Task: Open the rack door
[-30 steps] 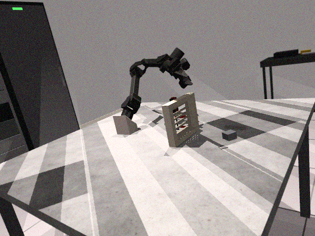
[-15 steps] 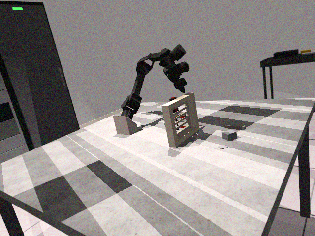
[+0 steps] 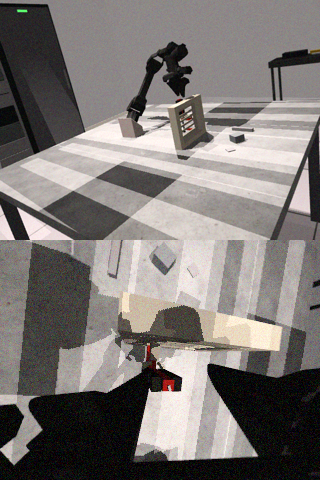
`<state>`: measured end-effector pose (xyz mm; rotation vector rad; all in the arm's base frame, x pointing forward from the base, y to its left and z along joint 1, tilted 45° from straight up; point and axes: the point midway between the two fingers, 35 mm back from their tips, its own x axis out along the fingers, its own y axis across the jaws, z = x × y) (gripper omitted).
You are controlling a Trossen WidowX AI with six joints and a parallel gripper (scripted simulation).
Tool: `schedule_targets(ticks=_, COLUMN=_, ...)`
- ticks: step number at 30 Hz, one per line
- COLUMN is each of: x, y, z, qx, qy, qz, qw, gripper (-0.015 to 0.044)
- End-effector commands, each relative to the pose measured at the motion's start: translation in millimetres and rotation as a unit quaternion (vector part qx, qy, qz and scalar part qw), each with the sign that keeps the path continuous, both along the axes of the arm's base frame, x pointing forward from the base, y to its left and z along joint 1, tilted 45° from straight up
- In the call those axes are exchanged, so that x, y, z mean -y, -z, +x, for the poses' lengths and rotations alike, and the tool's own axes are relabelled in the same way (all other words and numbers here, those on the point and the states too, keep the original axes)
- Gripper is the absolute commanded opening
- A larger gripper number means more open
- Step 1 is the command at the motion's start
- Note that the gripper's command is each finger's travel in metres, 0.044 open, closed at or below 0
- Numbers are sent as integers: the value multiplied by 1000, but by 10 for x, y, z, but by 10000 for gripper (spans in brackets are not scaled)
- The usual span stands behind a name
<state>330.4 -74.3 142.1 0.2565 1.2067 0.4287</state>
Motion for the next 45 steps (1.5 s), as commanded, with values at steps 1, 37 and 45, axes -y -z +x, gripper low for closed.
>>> schedule_targets(ticks=1, x=31, y=20, z=-54, qx=-39, qy=-2, qz=56, qw=998, gripper=295)
schedule_targets(ticks=37, x=-91, y=185, z=-97, qx=-136, qy=4, qz=165, qw=977, gripper=295)
schedule_targets(ticks=45, x=-184, y=275, z=-89, qx=-150, qy=2, qz=162, qw=975, gripper=295)
